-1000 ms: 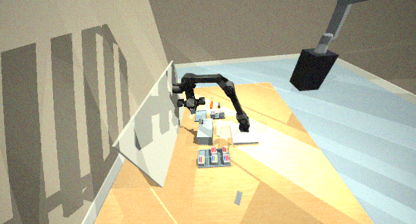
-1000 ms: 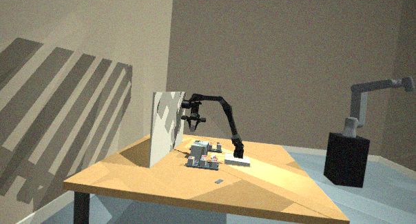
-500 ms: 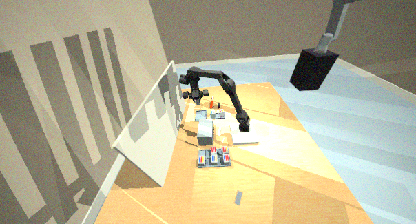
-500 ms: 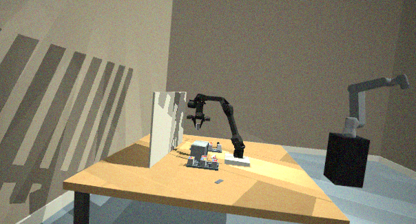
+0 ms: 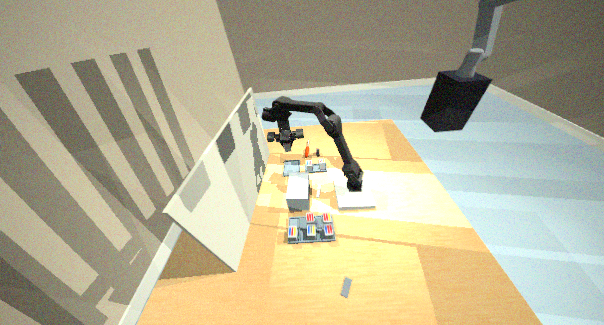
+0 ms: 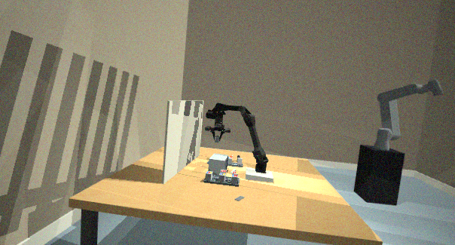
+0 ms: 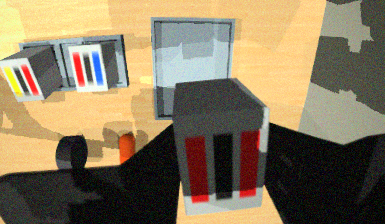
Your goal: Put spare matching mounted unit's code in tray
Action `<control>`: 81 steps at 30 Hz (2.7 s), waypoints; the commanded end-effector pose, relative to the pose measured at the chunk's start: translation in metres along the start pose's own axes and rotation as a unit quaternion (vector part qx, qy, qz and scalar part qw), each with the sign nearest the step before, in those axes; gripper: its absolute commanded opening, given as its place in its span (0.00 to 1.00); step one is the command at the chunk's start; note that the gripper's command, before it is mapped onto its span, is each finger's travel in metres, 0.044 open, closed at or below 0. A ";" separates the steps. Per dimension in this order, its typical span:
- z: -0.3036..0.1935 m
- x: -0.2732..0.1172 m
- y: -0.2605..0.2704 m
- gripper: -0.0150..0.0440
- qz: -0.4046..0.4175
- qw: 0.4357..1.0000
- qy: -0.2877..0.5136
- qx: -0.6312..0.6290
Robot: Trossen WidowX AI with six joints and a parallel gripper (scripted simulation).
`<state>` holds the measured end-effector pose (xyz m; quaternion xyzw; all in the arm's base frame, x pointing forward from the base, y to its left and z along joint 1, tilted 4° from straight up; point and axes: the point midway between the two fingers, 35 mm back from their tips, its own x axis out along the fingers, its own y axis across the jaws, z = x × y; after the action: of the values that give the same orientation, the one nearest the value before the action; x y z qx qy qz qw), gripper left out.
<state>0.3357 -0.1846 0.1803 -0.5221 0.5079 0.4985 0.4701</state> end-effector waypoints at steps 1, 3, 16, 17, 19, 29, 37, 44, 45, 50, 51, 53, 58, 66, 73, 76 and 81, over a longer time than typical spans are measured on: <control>-0.002 0.003 0.000 0.25 0.001 1.000 0.003 -0.002; -0.002 0.005 -0.001 0.25 0.001 1.000 0.003 -0.002; -0.003 0.013 -0.003 0.25 0.001 1.000 0.003 -0.002; -0.003 0.014 -0.003 0.25 0.001 1.000 0.003 -0.002; -0.003 0.015 -0.003 0.25 0.001 1.000 0.003 -0.002; -0.004 0.022 -0.004 0.25 0.001 1.000 0.003 -0.002; -0.004 0.028 -0.005 0.25 0.001 1.000 0.003 -0.002; -0.004 0.033 -0.005 0.25 0.001 1.000 0.003 -0.002; -0.004 0.033 -0.005 0.25 0.001 1.000 0.003 -0.002; -0.005 0.037 -0.006 0.25 0.001 1.000 0.003 -0.002; -0.005 0.037 -0.006 0.25 0.001 1.000 0.003 -0.002; -0.005 0.039 -0.006 0.25 0.001 1.000 0.003 -0.002; -0.005 0.042 -0.006 0.25 0.001 1.000 0.003 -0.002; -0.005 0.048 -0.007 0.25 0.001 1.000 0.003 -0.002; -0.005 0.053 -0.007 0.25 0.001 1.000 0.003 -0.002; -0.005 0.055 -0.007 0.25 0.001 1.000 0.003 -0.002; -0.006 0.058 -0.007 0.25 0.001 1.000 0.003 -0.002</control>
<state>0.3426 -0.1923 0.1252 -0.5224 0.5079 0.4982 0.4701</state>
